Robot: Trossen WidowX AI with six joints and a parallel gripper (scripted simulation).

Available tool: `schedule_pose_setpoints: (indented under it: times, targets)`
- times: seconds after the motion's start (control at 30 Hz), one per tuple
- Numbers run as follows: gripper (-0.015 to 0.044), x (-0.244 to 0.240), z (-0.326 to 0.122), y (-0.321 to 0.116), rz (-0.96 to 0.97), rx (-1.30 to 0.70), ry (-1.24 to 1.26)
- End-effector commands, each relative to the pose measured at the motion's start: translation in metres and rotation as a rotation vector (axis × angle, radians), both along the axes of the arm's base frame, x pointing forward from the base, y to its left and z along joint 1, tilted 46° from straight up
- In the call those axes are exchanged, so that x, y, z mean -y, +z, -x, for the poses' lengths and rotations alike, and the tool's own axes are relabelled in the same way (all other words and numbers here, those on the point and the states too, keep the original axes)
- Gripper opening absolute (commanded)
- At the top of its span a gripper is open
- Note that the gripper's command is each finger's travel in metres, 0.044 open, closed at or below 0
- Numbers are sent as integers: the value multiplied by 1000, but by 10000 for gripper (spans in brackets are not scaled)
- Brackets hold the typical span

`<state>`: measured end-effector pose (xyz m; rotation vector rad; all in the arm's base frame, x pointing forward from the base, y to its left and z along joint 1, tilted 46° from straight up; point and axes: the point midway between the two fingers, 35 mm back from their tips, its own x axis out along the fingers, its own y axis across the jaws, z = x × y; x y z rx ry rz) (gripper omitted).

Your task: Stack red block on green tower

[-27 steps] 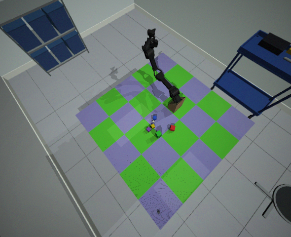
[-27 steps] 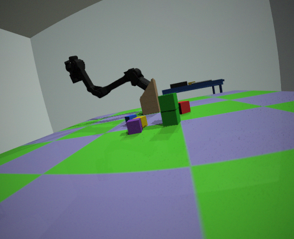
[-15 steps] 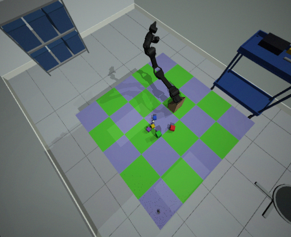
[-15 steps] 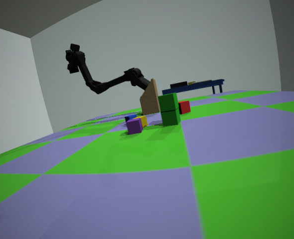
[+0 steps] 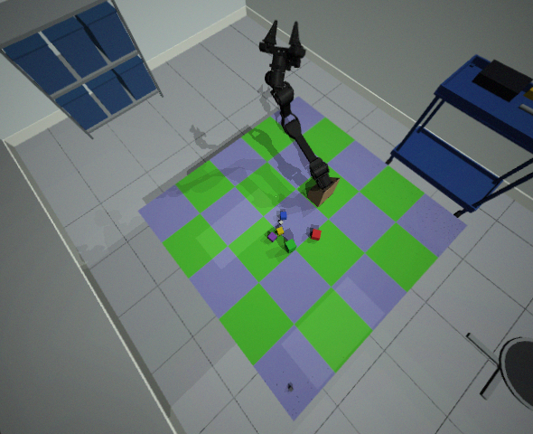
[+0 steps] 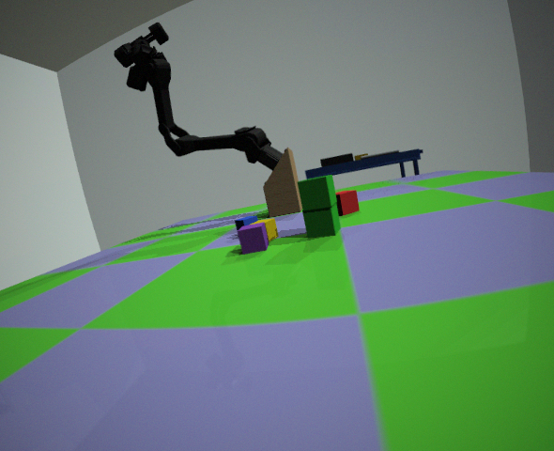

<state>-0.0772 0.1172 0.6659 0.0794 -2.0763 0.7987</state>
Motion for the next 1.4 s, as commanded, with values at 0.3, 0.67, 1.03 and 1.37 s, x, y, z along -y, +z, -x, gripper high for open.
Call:
schedule_pose_setpoints:
  times: [0.3, 0.67, 1.03, 1.37]
  targets:
    - [440, -192, -84, -73, 653, -418, -5]
    - [440, -294, -164, -191, 1041, -796, -160]
    - [440, -338, -230, -334, 1381, -1253, -258]
    - [440, -327, -272, -491, 1655, -1693, -523]
